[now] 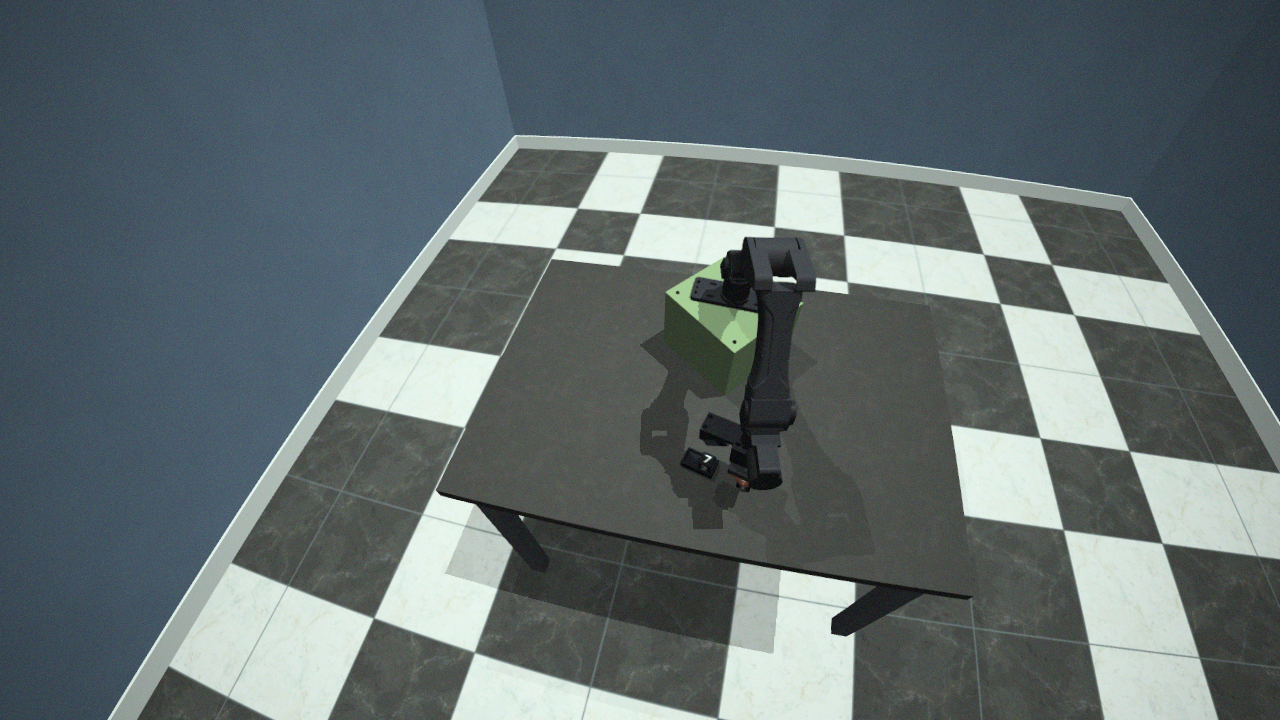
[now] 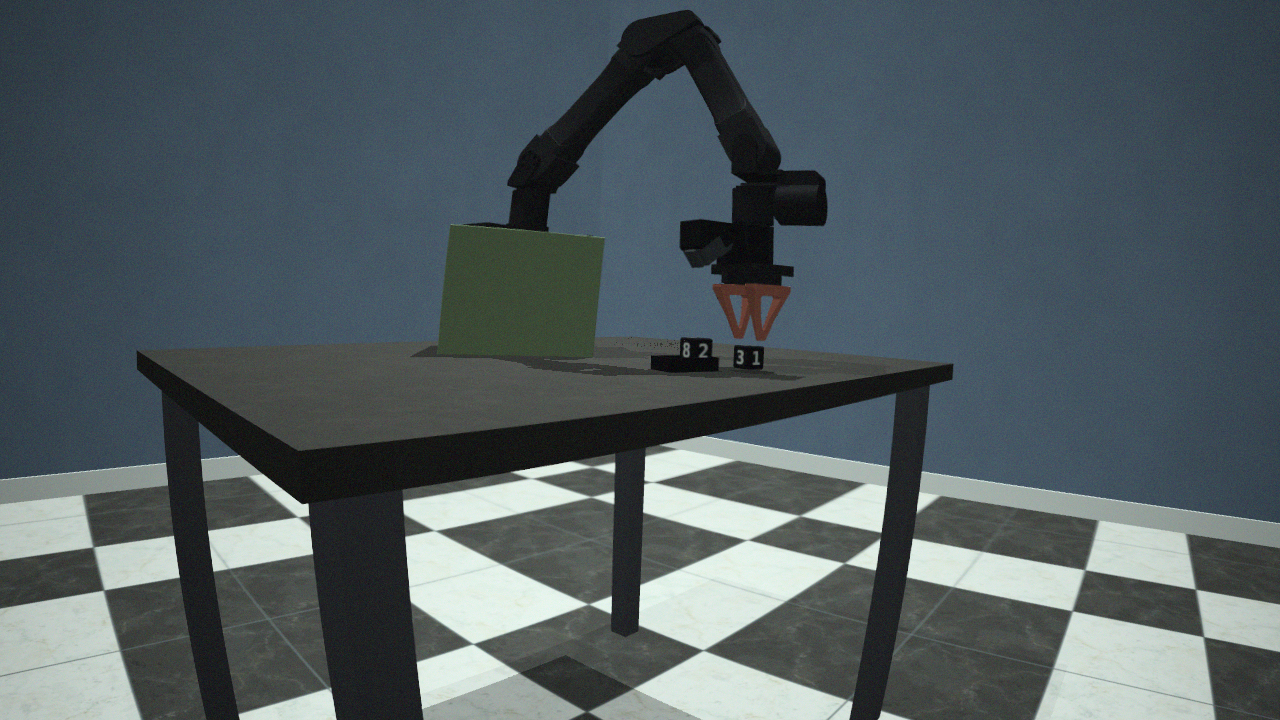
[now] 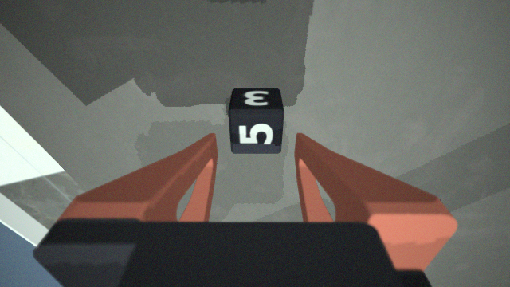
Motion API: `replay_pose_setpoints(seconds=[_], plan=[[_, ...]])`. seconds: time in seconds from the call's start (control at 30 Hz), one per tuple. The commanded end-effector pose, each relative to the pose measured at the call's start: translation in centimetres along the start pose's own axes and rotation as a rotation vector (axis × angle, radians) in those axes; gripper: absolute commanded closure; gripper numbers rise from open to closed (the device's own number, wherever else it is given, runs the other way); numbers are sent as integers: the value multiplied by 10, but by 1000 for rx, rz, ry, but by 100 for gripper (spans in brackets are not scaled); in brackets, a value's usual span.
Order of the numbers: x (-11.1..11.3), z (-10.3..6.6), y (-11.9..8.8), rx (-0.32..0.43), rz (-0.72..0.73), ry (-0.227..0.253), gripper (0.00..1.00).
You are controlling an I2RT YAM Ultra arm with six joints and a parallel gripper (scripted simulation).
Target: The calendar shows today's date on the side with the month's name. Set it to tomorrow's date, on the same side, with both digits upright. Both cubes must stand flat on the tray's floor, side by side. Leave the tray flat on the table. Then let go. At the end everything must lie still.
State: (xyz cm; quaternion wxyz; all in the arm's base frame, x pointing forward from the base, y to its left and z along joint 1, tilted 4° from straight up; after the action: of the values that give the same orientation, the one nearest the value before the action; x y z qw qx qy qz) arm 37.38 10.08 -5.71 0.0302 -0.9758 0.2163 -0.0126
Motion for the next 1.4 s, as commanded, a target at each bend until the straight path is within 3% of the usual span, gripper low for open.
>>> replay_pose_setpoints(seconds=[0.0,0.77,1.37], plan=[[2,-3,-2,6,0,10,55],[2,-2,-2,6,0,10,55],[2,20,-2,6,0,10,55]])
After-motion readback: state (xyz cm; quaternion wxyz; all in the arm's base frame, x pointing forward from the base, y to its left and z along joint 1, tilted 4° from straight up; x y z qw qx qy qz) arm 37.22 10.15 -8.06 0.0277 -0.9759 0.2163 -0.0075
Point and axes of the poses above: the point where the finger pads meet when closed, its own z axis out along the fingers, its own x axis across the jaws, y = z × x, the point moved 6 cm from there along -z, back along the fingers, and after that the axes turned 12 degrees about z, right-handed, at the moved point
